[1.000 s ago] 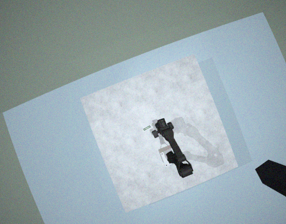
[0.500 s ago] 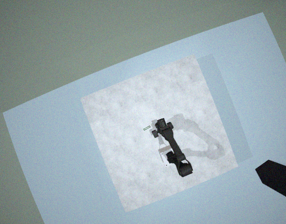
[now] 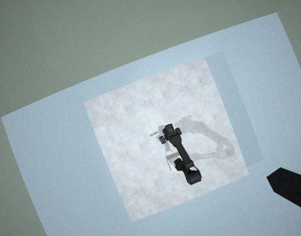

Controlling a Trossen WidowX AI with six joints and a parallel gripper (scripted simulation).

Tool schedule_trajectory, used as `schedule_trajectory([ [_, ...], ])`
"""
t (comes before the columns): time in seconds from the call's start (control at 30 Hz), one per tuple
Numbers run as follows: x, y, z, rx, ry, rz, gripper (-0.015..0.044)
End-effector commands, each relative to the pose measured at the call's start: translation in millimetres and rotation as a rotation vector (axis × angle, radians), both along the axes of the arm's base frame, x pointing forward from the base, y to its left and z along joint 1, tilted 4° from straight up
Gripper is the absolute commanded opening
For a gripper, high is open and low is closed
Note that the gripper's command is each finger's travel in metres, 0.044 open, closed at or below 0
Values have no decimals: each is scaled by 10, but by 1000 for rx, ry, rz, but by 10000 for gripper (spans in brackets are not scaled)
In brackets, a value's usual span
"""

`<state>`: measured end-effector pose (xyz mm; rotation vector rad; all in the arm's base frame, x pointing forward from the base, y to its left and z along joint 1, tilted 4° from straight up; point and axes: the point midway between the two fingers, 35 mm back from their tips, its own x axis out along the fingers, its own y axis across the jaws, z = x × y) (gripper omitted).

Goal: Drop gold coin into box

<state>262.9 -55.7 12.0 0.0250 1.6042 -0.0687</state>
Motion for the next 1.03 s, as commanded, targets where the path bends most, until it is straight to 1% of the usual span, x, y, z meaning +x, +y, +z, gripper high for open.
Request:
schedule_trajectory([
  [0.0,1,-1,3,-1,0,0,161],
  [0.27,1,-1,3,-1,0,0,161],
  [0.43,7,4,171,-1,0,0,292],
  [0.53,7,5,205,-1,0,0,371],
  [0.6,2,13,399,0,3,1,423],
  [0.63,-10,19,522,1,4,1,440],
  [0.7,-23,25,621,1,6,2,440],
  [1.0,-23,25,621,1,6,2,440],
])
